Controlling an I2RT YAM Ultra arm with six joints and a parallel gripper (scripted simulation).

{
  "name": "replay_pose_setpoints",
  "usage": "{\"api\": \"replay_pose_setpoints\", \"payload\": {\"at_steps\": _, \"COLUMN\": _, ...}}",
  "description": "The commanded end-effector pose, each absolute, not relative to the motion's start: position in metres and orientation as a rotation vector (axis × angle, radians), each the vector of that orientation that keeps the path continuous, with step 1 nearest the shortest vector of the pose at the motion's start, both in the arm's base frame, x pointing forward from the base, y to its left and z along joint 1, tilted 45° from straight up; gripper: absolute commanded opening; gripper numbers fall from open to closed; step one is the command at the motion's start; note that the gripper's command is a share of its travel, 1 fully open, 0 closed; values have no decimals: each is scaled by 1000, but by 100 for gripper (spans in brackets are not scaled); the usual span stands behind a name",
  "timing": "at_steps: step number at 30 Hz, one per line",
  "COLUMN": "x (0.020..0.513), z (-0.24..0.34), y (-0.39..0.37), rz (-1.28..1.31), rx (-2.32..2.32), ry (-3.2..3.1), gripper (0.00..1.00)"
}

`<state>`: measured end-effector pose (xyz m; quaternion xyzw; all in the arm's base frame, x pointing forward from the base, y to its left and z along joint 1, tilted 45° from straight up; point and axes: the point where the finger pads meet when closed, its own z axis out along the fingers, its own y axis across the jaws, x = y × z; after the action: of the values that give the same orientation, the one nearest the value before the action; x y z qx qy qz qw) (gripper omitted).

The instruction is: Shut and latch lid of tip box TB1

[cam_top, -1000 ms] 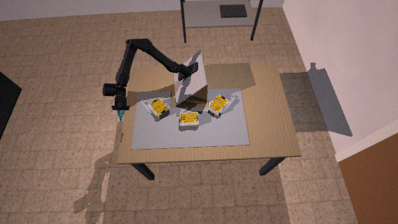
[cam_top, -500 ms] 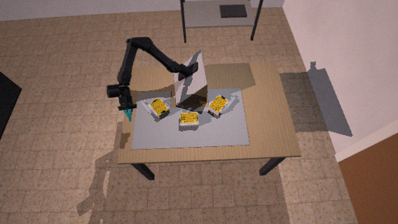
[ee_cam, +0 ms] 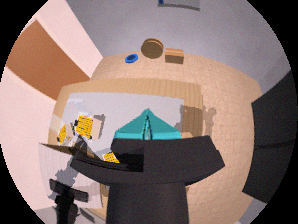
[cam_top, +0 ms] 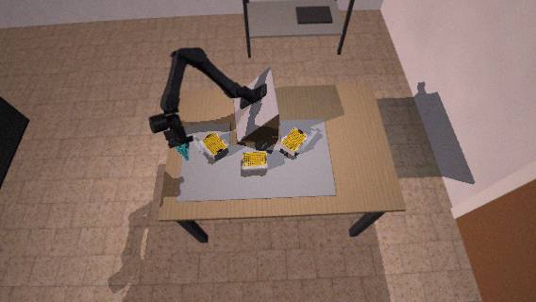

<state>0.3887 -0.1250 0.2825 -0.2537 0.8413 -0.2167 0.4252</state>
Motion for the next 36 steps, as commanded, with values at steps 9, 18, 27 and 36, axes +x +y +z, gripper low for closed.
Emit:
{"api": "replay_pose_setpoints", "payload": {"at_steps": 9, "x": 362, "z": 251, "y": -86, "rz": -370, "rx": -570, "ry": 2230, "gripper": 0}}
{"api": "replay_pose_setpoints", "payload": {"at_steps": 18, "x": 347, "z": 234, "y": -71, "rz": -287, "rx": -517, "ry": 2314, "gripper": 0}}
{"api": "replay_pose_setpoints", "payload": {"at_steps": 27, "x": 333, "z": 231, "y": -57, "rz": -215, "rx": -438, "ry": 2393, "gripper": 0}}
{"api": "replay_pose_setpoints", "payload": {"at_steps": 36, "x": 312, "z": 202, "y": -40, "rz": -103, "rx": -342, "ry": 2563, "gripper": 0}}
